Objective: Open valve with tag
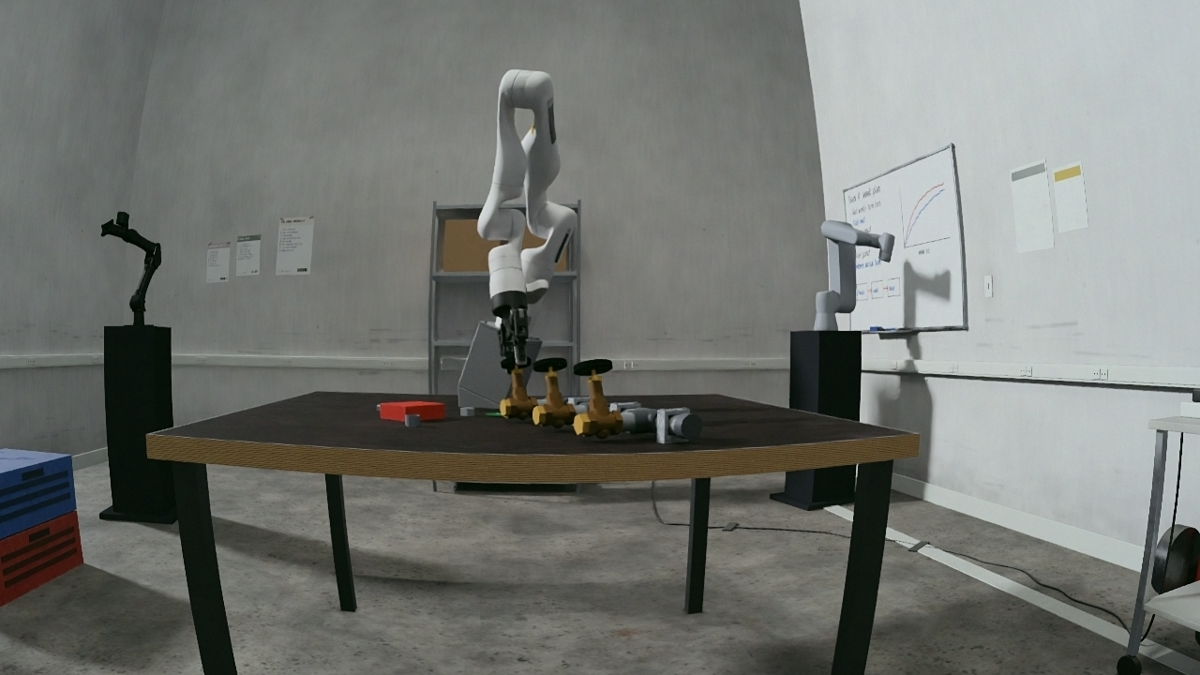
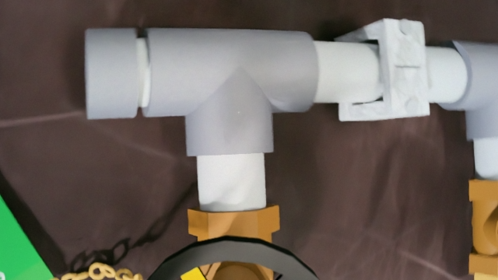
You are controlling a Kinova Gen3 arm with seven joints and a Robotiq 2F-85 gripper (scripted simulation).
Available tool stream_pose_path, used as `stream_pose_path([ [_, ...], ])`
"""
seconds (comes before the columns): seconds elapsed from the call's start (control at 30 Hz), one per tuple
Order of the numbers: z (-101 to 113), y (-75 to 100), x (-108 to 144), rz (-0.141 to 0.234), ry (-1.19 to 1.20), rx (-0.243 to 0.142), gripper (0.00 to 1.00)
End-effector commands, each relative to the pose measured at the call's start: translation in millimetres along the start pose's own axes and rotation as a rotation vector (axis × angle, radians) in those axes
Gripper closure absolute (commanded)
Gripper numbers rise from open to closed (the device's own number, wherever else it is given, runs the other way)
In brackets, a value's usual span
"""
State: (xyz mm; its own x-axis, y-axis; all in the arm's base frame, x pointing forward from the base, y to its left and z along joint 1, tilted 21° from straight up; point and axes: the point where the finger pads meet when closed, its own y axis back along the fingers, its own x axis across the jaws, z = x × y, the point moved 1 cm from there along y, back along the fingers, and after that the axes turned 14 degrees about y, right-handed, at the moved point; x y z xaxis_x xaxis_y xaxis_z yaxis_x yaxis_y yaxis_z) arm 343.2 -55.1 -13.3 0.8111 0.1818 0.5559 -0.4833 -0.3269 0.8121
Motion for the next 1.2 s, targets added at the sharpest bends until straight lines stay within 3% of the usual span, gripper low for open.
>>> stream_pose_path([
  [0.0,0.3,0.0,0.3,0.002,0.067,-0.002,0.32],
  [0.7,0.3,0.0,0.3,0.001,0.596,-0.003,0.32],
  [1.17,0.3,0.0,0.3,0.000,1.156,-0.003,0.32],
])
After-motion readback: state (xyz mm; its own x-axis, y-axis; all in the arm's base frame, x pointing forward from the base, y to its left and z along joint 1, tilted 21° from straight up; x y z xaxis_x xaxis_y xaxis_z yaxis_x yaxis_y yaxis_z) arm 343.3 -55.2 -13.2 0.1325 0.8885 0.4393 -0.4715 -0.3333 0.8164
